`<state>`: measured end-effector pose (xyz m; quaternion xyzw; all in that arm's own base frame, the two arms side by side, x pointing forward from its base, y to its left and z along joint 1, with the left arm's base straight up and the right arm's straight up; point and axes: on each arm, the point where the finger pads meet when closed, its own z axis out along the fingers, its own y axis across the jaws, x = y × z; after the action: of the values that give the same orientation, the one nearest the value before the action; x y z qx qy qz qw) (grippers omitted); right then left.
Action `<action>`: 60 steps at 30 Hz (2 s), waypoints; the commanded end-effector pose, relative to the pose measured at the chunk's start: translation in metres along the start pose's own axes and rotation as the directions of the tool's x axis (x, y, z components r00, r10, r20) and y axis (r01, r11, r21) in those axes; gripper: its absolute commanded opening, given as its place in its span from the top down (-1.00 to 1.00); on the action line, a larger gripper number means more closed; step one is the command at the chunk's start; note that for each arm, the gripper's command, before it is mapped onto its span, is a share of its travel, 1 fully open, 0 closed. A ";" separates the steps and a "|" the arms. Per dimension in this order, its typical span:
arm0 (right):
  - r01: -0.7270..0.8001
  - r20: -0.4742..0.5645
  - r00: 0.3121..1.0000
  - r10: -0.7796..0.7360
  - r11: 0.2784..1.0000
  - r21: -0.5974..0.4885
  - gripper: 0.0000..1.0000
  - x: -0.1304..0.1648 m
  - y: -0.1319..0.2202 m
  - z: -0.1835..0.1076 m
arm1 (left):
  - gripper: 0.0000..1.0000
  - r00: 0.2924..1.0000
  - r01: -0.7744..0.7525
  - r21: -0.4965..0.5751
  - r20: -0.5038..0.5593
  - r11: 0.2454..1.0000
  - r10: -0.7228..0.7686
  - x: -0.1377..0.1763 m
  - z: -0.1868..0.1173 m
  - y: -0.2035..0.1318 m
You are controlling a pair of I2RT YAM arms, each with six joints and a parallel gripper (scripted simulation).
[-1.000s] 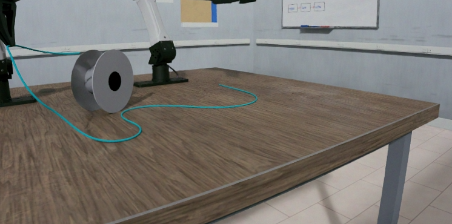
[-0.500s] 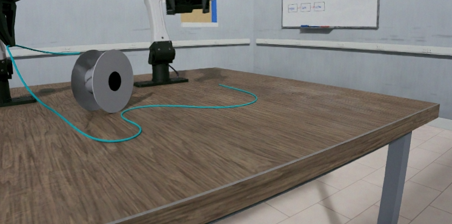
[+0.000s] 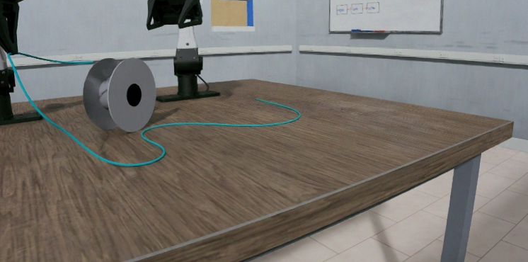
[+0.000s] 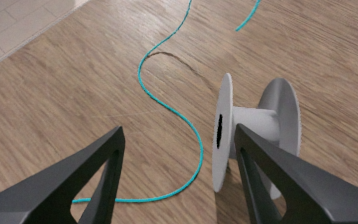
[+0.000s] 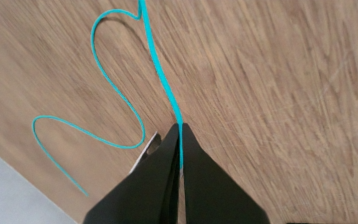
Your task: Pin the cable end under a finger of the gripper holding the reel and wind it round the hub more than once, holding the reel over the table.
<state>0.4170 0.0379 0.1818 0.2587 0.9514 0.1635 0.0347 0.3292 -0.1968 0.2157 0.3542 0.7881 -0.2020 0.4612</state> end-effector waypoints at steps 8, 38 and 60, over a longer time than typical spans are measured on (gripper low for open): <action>0.017 0.021 1.000 -0.016 0.999 -0.027 1.00 0.004 0.008 -0.009 | -0.50 0.998 -0.042 0.124 -0.039 0.991 0.047 0.012 0.014 -0.042; 0.018 0.027 0.999 -0.017 0.999 -0.031 1.00 0.004 0.009 -0.015 | -0.50 0.998 -0.049 0.127 -0.024 0.991 0.052 0.033 0.030 -0.041; 0.016 0.024 1.000 -0.015 0.999 -0.028 1.00 0.003 0.006 -0.012 | -0.50 0.998 -0.057 0.111 -0.003 0.992 0.058 0.038 0.032 -0.043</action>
<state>0.4168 0.0379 0.1822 0.2587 0.9514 0.1634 0.0346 0.3036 -0.2337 0.1625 0.4053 0.7695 -0.2340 0.4345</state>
